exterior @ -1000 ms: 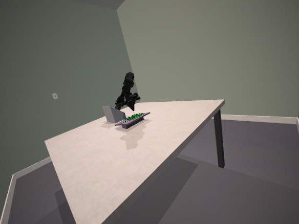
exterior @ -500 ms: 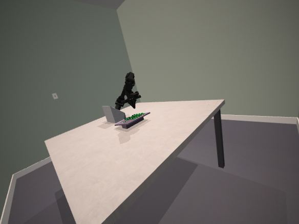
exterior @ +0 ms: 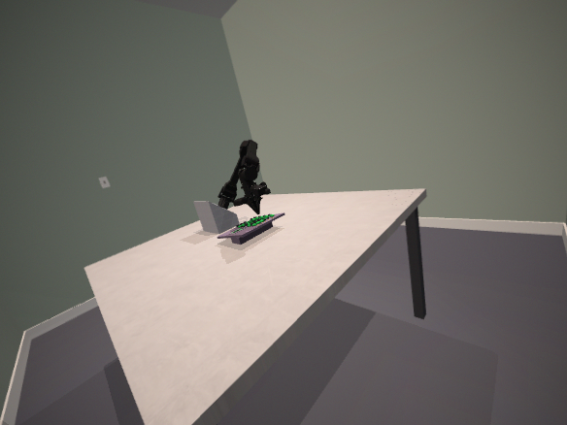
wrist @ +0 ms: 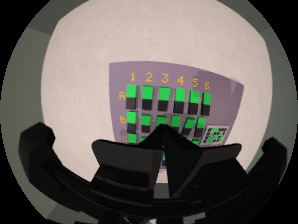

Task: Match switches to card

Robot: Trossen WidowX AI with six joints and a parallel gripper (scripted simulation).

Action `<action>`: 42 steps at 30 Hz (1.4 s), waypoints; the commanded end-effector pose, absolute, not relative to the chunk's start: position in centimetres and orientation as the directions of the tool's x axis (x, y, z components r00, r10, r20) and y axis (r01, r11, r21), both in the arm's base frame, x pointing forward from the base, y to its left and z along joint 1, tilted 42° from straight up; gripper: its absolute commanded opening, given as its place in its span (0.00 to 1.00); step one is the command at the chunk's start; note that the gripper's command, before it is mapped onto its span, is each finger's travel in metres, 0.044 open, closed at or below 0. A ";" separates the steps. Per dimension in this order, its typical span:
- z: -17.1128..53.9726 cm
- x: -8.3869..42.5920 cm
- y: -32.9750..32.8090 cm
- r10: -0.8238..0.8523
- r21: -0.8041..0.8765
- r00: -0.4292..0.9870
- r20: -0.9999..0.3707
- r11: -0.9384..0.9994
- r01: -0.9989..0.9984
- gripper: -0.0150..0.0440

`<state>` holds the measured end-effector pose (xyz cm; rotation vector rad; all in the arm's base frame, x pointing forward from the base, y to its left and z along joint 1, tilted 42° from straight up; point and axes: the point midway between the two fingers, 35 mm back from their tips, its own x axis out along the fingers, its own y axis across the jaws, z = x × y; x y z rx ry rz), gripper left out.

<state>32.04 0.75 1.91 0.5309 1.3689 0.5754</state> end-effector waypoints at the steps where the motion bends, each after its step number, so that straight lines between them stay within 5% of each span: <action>1: 1.5 31.9 1.1 0.663 0.661 0.103 -0.741 0.748 -0.062 0.25; 42: 0.5 32.0 2.0 0.664 0.661 0.103 -0.741 0.748 -0.062 0.25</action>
